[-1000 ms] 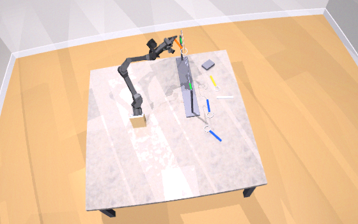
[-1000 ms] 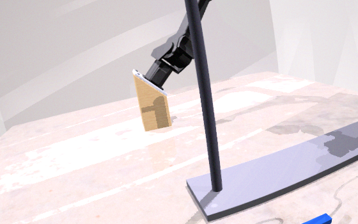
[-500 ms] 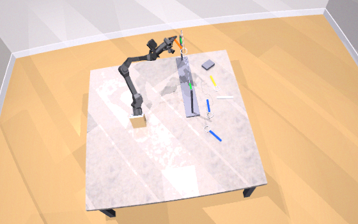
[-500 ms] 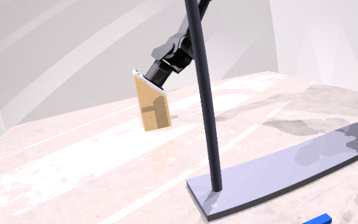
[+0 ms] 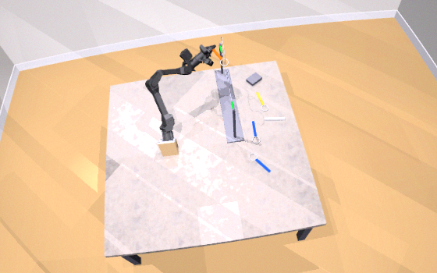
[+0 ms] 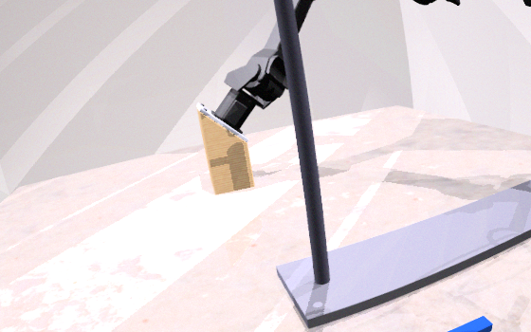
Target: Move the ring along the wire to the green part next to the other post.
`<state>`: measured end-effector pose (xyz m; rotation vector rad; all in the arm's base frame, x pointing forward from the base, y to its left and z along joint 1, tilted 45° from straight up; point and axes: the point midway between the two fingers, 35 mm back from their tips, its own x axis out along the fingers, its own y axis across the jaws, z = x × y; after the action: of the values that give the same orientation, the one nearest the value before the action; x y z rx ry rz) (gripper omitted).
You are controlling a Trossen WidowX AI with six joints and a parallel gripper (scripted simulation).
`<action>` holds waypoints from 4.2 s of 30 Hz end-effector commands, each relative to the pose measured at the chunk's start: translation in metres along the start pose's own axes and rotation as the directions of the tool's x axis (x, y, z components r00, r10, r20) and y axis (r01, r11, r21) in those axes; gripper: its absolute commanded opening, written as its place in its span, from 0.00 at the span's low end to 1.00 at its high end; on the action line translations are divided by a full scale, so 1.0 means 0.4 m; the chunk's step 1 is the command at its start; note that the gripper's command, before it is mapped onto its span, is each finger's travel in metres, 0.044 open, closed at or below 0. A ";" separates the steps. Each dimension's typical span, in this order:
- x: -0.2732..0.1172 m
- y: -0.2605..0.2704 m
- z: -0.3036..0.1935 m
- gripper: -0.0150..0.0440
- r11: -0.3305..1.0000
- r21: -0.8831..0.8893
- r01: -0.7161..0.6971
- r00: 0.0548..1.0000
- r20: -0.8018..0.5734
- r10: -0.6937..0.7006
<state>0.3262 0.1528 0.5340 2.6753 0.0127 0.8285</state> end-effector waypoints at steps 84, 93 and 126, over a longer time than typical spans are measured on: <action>-0.301 -0.307 0.458 0.00 -0.316 -0.884 0.345 0.647 0.468 -0.602; -0.315 -0.294 0.484 0.00 -0.350 -0.875 0.335 0.639 0.484 -0.598; -0.378 -0.211 0.612 0.00 -0.616 -0.754 0.230 0.570 0.617 -0.543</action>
<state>0.3436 0.1471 0.2429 0.5491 0.4363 0.3135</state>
